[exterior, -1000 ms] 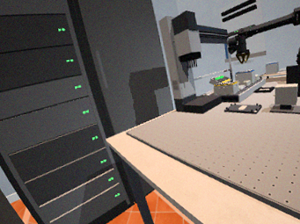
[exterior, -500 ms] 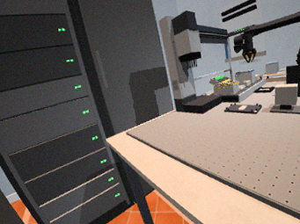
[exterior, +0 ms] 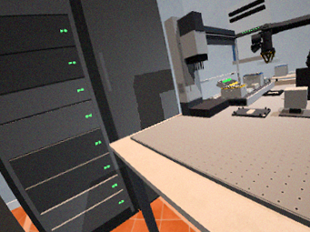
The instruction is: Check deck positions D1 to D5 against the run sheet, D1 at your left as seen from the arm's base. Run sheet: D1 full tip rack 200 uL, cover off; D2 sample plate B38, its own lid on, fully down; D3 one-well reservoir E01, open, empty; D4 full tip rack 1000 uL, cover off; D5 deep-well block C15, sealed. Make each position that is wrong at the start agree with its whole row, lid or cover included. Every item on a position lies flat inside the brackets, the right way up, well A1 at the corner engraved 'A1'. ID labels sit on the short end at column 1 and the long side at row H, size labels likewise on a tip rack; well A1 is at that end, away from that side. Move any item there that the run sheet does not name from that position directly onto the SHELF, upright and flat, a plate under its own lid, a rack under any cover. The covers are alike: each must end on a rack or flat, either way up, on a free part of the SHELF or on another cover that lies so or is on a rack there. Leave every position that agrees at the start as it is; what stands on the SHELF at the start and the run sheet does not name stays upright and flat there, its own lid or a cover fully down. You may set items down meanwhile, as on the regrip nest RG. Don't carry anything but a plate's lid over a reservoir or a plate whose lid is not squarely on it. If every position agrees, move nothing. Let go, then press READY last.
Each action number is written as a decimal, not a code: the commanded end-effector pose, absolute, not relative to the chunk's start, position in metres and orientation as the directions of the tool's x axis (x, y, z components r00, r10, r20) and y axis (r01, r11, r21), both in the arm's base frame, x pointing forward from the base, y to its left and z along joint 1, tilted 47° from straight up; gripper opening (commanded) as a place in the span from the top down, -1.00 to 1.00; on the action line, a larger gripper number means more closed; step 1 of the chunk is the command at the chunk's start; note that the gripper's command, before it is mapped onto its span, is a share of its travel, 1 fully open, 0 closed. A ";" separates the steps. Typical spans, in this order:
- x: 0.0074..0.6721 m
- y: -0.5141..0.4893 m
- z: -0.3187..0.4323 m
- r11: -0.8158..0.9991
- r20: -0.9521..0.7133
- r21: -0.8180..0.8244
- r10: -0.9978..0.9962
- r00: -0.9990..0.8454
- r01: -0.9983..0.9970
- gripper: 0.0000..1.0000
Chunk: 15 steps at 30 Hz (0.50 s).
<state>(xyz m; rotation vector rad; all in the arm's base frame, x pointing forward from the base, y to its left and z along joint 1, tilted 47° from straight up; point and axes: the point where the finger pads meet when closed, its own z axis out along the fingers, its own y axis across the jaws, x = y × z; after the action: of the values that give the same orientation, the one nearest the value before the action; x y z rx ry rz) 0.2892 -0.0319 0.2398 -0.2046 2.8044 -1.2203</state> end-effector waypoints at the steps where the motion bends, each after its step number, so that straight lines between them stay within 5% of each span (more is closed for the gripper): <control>1: 0.278 -0.028 0.246 0.678 -0.035 -0.731 -0.154 -0.987 -0.080 1.00; 15: 0.248 -0.035 0.254 0.677 -0.025 -0.730 -0.163 -0.986 -0.093 1.00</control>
<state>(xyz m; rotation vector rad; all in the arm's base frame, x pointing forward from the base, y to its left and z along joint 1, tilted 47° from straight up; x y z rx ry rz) 0.2403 -0.0382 0.2432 -0.2004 2.7995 -1.2116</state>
